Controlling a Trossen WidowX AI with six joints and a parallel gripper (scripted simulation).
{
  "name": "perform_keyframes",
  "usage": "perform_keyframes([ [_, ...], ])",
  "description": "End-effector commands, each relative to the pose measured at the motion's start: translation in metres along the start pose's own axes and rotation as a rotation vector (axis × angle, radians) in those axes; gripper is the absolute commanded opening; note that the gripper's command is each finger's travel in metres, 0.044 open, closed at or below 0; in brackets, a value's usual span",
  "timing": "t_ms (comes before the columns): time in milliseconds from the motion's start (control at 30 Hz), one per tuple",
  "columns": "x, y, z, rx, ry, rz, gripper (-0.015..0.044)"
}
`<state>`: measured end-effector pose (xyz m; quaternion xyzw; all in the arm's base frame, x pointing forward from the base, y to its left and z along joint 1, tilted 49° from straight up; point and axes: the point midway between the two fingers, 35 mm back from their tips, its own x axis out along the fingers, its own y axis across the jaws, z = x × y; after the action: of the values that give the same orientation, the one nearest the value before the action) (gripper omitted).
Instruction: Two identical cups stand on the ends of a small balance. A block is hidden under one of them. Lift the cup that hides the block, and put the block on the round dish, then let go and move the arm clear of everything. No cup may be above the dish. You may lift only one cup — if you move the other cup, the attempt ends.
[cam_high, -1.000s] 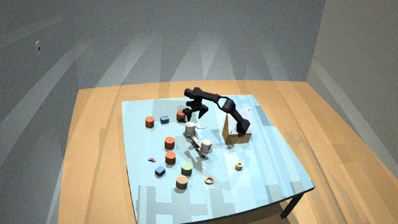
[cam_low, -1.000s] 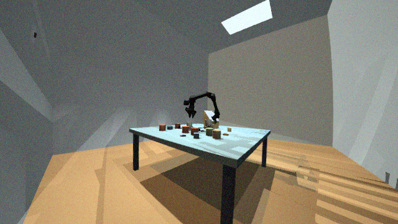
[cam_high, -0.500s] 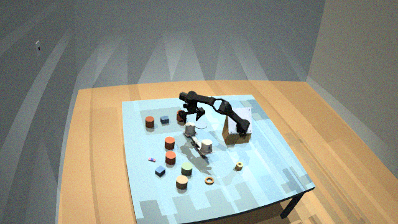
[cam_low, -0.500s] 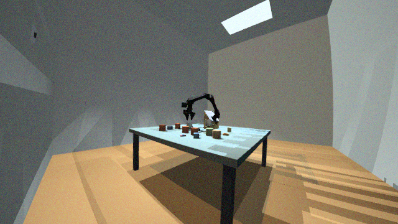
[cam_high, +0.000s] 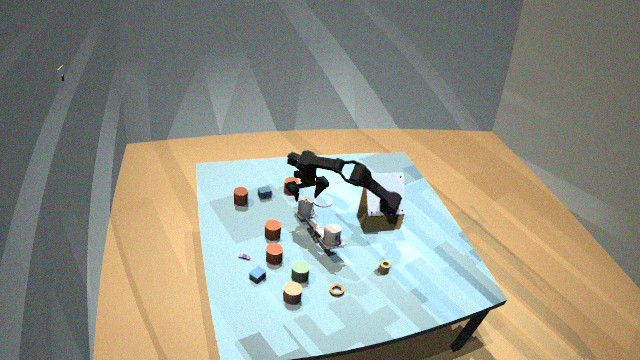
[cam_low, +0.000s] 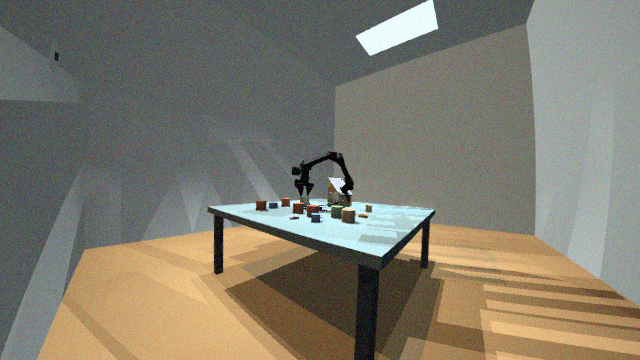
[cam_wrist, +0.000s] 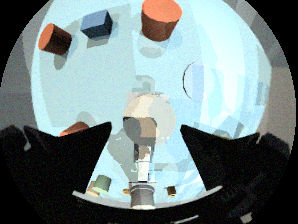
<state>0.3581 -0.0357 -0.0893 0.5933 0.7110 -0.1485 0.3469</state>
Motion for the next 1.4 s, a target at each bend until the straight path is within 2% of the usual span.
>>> perform_keyframes([
  [0,0.010,-0.003,-0.001,0.010,0.010,-0.005,0.0440],
  [900,0.051,-0.004,-0.003,0.010,0.013,-0.004,0.0440],
  [1367,0.051,-0.004,-0.003,0.010,0.013,-0.004,0.0347],
])
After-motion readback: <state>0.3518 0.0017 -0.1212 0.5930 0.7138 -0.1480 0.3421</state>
